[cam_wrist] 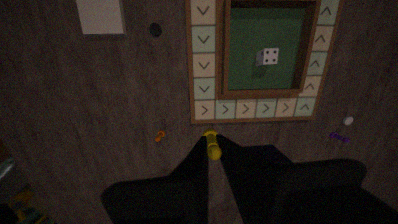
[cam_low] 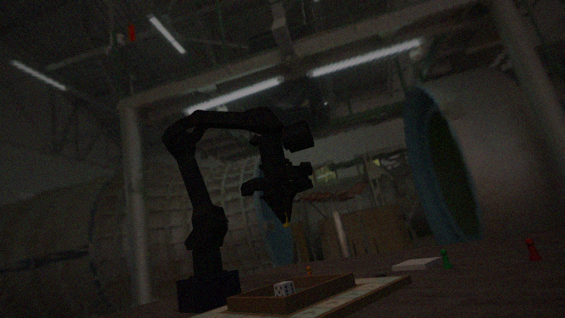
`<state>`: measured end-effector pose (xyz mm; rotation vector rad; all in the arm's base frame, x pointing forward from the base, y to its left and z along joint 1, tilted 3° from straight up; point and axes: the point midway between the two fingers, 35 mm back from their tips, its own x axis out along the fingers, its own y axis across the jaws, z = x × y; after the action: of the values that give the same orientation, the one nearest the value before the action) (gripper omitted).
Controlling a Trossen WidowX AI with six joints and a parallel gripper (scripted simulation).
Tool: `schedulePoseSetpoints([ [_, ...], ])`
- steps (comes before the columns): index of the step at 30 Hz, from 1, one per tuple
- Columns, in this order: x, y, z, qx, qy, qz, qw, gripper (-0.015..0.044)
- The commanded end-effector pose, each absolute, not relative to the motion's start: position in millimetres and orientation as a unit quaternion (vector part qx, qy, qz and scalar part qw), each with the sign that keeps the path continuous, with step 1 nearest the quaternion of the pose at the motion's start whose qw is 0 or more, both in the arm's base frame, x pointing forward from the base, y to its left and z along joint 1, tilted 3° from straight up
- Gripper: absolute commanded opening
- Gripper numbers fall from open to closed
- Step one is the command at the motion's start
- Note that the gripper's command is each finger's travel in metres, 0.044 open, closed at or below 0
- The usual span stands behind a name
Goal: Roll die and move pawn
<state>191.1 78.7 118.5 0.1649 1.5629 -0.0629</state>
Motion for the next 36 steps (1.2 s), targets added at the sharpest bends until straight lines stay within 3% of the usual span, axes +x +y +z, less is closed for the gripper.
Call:
schedulePoseSetpoints([
  [1,191,73,119,0.073,0.706,-0.029,0.704,0.0],
  [36,183,-46,64,0.066,0.705,-0.035,0.705,0.0],
])
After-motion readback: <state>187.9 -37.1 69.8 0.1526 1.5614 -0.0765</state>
